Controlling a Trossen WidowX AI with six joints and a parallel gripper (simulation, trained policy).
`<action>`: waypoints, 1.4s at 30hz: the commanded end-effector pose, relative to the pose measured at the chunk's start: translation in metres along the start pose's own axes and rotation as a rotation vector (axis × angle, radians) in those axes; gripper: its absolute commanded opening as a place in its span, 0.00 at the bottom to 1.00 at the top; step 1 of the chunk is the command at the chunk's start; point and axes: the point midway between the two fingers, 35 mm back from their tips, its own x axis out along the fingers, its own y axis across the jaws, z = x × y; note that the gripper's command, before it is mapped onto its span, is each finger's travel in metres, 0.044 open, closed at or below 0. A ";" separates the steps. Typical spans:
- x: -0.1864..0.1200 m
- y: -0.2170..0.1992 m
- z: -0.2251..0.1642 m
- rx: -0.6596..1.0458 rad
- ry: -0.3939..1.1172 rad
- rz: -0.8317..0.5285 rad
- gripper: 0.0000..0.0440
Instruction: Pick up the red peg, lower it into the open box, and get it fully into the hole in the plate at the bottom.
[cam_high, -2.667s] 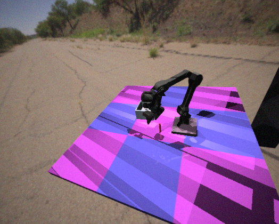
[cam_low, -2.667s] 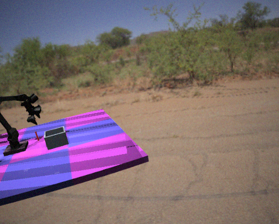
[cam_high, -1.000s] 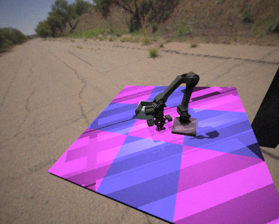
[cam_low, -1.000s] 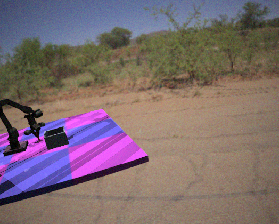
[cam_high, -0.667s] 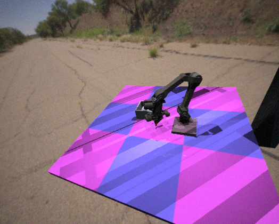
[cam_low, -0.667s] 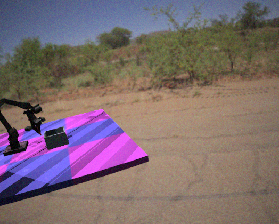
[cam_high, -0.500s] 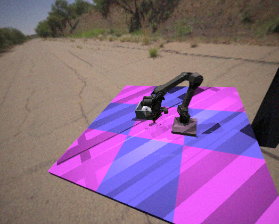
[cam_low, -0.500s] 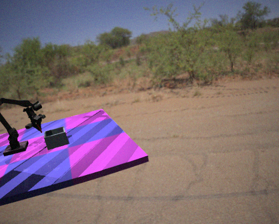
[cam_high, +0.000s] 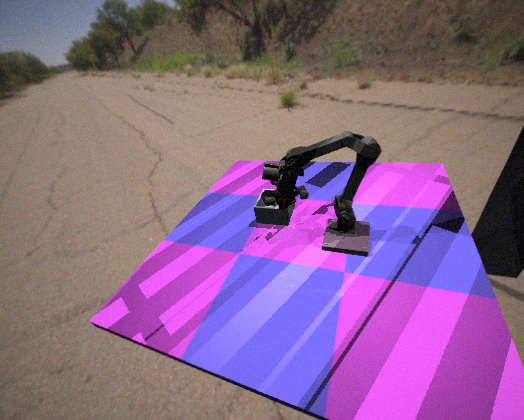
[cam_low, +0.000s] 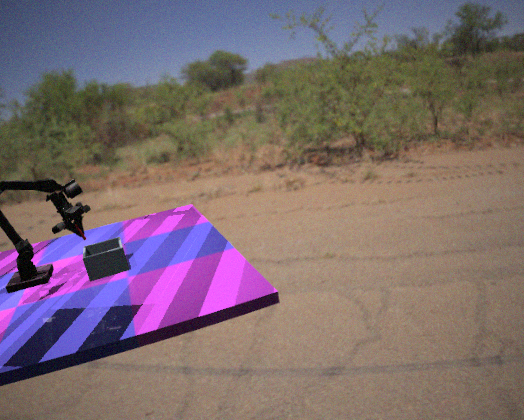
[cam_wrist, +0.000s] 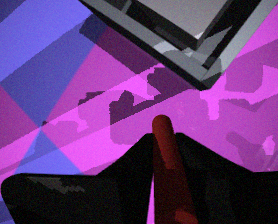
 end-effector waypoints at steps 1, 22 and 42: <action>0.001 -0.001 0.019 0.018 -0.030 -0.008 0.00; 0.028 -0.016 0.090 0.132 -0.109 -0.047 0.00; 0.072 -0.024 0.119 0.175 -0.054 -0.085 0.01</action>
